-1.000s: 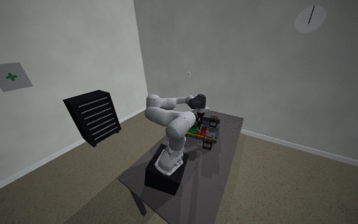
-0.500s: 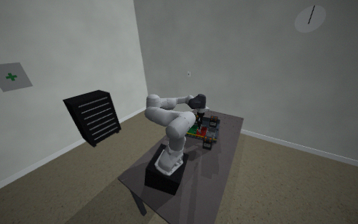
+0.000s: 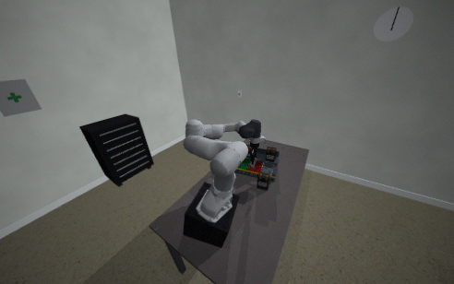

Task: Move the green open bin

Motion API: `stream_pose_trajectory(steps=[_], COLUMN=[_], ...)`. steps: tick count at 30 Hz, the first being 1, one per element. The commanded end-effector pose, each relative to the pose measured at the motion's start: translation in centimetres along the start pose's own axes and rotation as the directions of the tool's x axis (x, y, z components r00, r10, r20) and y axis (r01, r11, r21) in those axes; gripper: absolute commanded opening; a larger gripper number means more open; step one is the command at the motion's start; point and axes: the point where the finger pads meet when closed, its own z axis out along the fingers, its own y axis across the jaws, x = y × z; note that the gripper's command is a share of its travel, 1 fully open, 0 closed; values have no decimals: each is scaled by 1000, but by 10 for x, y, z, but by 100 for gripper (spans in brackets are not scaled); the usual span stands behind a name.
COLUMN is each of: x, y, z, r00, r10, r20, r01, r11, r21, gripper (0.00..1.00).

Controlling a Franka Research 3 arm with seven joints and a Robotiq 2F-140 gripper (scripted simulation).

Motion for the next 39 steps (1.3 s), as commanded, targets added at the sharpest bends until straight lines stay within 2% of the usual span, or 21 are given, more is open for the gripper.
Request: stream_pose_trajectory(steps=[1,3,15,20,39], x=[1,2,2,4,4], y=[0,1,1,1,0], z=[15,27,27,71,68], r00=[1000,1000,1000,1000,1000], r10=[-2,-4,-4,-4,-4], r20=[-2,-3,-3,-3,-3], r01=[2,4,4,4,4], r11=[1000,1000,1000,1000,1000], r21=[0,0,0,0,0], gripper=[28,28,28,28,28])
